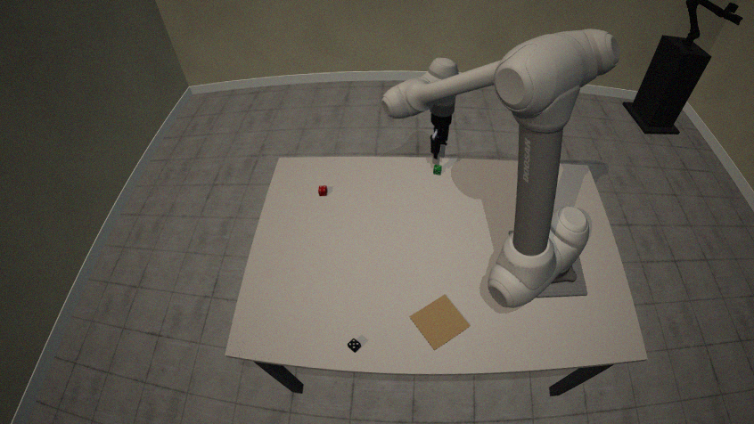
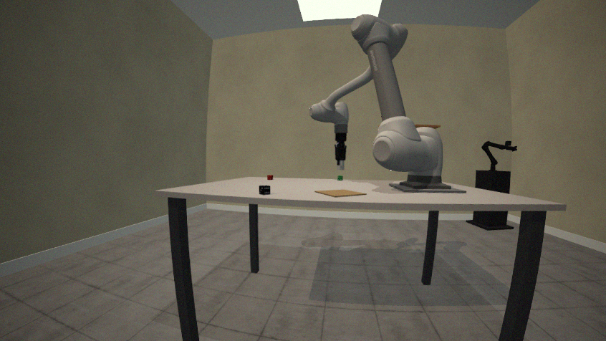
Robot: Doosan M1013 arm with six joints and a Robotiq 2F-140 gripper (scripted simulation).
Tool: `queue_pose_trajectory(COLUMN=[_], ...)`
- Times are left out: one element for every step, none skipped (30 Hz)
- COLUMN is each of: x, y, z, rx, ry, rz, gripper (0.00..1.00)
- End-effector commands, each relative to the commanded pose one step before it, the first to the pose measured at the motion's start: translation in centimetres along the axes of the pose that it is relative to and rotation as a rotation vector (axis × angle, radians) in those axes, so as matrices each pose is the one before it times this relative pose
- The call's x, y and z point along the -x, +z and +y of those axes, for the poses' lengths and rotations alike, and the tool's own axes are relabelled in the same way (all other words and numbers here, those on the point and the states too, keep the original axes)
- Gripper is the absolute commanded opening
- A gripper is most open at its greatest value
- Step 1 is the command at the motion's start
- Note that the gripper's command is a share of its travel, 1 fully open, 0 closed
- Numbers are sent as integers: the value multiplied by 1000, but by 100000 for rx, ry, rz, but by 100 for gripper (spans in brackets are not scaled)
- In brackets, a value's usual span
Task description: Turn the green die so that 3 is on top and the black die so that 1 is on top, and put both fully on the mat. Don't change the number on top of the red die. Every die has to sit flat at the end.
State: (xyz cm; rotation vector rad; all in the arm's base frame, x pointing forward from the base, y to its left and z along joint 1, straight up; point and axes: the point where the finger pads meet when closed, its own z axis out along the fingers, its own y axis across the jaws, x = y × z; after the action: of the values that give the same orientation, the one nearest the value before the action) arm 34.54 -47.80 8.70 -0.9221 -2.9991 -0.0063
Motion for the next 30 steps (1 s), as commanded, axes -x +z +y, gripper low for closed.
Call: queue_pose_trajectory(x=[4, 2, 2, 3, 2, 2, 3, 2, 2, 2, 2, 2, 2, 2, 0, 0, 2, 1, 1, 1, 1, 1, 1, 1, 1, 0, 0, 0, 0, 0], y=[314, 165, 165, 162, 161, 158, 154, 150, 146, 140, 134, 128, 122, 114, 0, 0, 107, 100, 92, 84, 75, 67, 59, 52, 44, 37, 30, 23, 17, 12], z=[3, 1, 1, 0, 1, 1, 0, 1, 1, 0, 1, 1, 1, 0, 0, 0, 0, 0, 0, 0, 0, 0, 0, 0, 0, 0, 0, 0, 0, 0], rx=[10, 0, 0, 0, 0, 0, 0, 0, 0, 0, 0, 0, 0, 0, 0, 0, 0, 0, 0, 0, 0, 0, 0, 0, 0, 0, 0, 0, 0, 0], ry=[-4, 0, 0, 0, 0, 0, 0, 0, 0, 0, 0, 0, 0, 0, 0, 0, 0, 0, 0, 0, 0, 0, 0, 0, 0, 0, 0, 0, 0, 0], rz=[-11, 0, 0, 0, 0, 0, 0, 0, 0, 0, 0, 0, 0, 0, 0, 0, 0, 0, 0, 0, 0, 0, 0, 0, 0, 0, 0, 0, 0, 0], gripper=[35, 35, 35, 35, 35, 35, 35, 35, 35, 35, 35, 35, 35, 35, 35, 35, 35, 35, 35, 35, 35, 35, 35, 35, 35, 35, 35, 35, 35, 35])
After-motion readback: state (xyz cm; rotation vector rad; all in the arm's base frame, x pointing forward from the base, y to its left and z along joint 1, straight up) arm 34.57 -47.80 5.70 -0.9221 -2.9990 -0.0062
